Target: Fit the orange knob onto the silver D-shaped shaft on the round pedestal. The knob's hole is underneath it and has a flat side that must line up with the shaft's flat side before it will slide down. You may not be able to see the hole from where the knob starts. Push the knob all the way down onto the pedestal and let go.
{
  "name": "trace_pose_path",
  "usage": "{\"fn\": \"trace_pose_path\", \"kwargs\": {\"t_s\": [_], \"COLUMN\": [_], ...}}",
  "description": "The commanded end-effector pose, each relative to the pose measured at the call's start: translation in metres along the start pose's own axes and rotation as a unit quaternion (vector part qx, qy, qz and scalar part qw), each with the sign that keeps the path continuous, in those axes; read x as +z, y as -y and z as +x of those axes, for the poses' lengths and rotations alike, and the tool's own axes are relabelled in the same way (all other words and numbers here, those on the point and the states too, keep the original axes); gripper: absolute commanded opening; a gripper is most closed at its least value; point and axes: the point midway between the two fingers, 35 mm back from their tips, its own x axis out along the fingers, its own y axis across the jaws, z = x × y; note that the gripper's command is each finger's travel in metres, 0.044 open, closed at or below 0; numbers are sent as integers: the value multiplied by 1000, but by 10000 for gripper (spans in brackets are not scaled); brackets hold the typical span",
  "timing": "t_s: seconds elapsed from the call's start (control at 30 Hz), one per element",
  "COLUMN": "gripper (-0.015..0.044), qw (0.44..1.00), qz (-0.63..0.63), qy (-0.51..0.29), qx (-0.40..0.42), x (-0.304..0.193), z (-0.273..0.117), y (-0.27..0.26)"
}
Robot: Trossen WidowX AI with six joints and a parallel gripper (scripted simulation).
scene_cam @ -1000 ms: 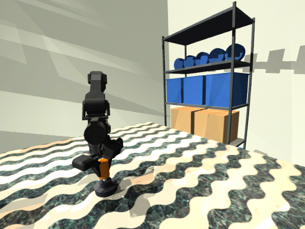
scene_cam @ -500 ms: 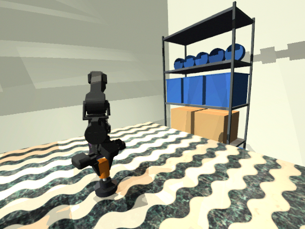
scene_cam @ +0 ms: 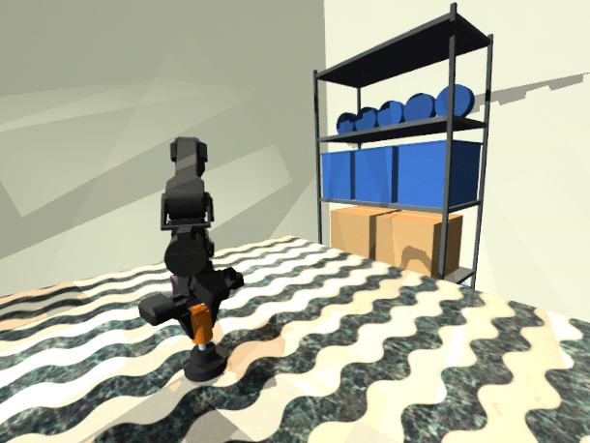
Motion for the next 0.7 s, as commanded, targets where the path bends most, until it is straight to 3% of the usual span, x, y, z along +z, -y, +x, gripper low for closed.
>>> {"fn": "trace_pose_path", "kwargs": {"t_s": [0.0,0.67], "gripper": [0,0], "qw": [1000,1000], "qz": [3,3], "qy": [3,3], "qx": [-2,-2], "x": [2,-1], "z": [-1,3], "y": [3,0]}}
